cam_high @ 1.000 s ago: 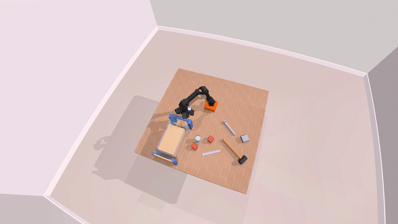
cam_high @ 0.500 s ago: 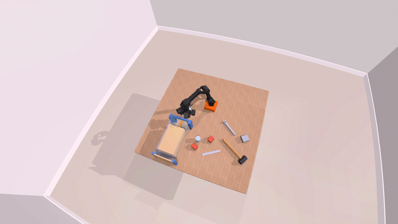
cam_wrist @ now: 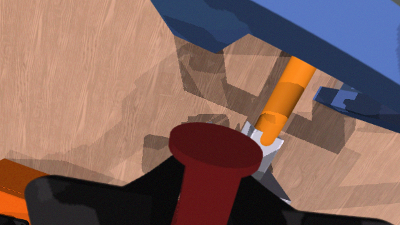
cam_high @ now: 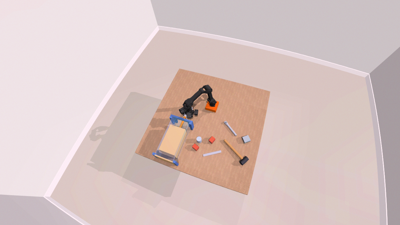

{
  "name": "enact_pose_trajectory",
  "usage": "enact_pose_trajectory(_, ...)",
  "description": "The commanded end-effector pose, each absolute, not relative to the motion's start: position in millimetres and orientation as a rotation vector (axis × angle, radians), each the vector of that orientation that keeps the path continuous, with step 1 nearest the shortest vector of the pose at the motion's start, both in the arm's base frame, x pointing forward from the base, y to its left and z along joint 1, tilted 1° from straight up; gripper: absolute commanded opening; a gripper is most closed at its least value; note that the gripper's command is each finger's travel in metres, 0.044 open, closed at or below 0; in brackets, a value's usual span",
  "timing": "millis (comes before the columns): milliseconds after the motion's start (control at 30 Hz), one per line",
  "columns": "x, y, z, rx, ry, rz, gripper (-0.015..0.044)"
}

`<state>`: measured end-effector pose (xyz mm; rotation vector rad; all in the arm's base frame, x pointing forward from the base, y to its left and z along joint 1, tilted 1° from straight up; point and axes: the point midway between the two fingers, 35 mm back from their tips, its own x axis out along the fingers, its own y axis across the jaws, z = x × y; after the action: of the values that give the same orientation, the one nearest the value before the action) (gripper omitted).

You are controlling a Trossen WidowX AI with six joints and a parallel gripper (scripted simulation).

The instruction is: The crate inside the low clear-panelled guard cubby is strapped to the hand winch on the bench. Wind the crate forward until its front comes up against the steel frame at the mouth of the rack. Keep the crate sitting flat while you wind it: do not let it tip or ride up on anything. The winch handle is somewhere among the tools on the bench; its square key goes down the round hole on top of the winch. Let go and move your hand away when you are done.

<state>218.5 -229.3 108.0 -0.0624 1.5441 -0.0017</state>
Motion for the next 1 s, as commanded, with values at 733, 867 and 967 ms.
enact_pose_trajectory(733,194,-201,104,-0.038,1.564,0.02,0.0)
enact_pose_trajectory(867,190,-199,103,-0.038,1.564,0.02,0.0)
enact_pose_trajectory(967,187,-197,103,-0.038,1.564,0.021,0.0)
